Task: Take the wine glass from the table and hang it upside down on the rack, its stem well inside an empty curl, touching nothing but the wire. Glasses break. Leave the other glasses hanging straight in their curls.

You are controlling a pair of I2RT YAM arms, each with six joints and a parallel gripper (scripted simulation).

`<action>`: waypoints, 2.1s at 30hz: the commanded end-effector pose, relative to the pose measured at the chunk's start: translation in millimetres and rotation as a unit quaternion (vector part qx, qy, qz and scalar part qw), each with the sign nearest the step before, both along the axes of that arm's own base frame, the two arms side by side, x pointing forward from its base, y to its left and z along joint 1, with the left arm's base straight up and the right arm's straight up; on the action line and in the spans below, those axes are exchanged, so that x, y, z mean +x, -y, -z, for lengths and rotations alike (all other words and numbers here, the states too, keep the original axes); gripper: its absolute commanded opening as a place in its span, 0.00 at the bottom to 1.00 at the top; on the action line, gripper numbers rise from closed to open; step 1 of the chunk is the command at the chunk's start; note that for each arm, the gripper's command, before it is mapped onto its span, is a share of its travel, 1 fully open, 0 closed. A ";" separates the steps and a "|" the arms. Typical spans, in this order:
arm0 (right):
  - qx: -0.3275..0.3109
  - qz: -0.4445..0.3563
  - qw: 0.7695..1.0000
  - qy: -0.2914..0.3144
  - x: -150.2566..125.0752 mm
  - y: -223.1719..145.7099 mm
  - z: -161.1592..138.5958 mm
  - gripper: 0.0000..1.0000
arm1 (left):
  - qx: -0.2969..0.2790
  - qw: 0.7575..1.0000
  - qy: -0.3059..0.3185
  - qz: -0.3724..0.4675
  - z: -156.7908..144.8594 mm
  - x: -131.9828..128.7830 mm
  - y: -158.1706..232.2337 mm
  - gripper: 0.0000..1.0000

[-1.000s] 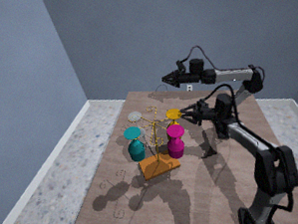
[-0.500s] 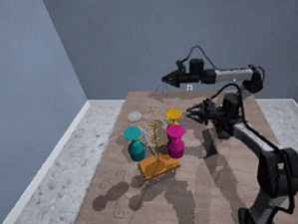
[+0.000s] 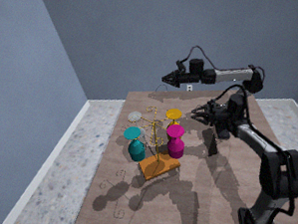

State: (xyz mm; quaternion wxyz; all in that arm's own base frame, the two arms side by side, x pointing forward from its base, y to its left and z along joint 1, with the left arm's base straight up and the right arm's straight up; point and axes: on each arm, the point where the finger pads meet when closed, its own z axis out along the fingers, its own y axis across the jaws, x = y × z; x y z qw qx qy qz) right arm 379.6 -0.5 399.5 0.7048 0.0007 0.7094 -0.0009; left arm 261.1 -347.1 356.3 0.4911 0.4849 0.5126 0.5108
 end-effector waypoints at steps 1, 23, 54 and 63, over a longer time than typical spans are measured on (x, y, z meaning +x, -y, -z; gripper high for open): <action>-0.005 0.001 1.000 0.016 -2.5 0.2 -13.3 0.16 | 0.001 1.000 0.001 -0.002 -1.8 -2.0 -4.0 0.35; -0.005 0.001 1.000 0.019 -3.3 0.0 -15.7 0.16 | -0.358 0.875 -0.138 0.296 -12.8 -35.9 33.0 0.35; -0.002 -0.007 1.000 0.014 2.1 -3.4 -12.0 0.16 | -0.700 0.635 -0.236 0.224 -38.5 44.2 -133.9 0.35; 0.000 -0.010 1.000 0.023 -6.9 -4.9 -18.5 0.16 | -0.688 0.696 -0.132 0.156 -36.3 93.6 -199.6 0.35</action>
